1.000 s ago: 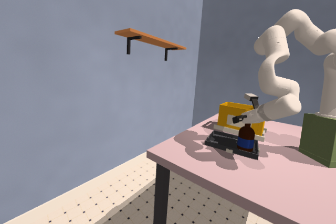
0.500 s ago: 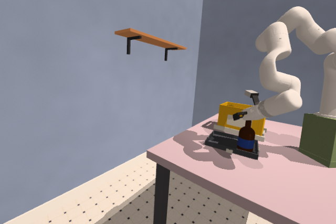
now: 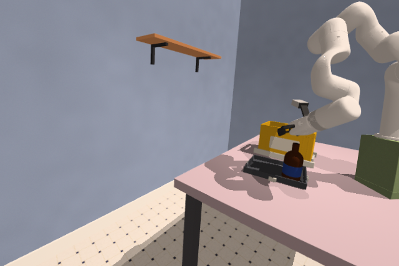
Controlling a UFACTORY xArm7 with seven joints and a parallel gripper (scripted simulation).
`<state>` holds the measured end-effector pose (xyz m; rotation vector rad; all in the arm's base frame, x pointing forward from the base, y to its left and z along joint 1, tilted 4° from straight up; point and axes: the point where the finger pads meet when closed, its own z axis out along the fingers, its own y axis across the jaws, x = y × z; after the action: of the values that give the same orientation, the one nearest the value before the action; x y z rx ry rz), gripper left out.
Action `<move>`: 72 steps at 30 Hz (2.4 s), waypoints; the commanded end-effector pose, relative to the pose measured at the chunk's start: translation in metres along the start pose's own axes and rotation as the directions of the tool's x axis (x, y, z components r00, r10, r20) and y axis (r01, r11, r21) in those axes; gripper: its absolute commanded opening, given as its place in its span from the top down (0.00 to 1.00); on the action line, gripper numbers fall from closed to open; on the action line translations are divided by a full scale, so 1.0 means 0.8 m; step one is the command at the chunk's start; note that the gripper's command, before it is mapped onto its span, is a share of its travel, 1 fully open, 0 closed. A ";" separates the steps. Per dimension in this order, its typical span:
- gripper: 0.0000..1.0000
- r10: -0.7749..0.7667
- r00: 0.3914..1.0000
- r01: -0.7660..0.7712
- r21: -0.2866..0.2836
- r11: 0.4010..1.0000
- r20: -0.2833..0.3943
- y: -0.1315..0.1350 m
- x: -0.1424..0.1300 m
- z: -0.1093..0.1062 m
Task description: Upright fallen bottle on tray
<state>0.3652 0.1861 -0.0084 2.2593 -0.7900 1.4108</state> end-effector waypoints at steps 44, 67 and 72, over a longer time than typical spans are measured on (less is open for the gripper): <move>1.00 0.002 1.000 -0.002 0.001 1.000 0.001 -0.001 0.055 -0.032; 1.00 0.002 1.000 -0.002 0.001 1.000 0.001 -0.001 0.055 -0.032; 1.00 0.002 1.000 -0.002 0.001 1.000 0.001 -0.001 0.055 -0.032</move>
<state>0.3624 0.1886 0.0410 2.2602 -0.7898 1.4090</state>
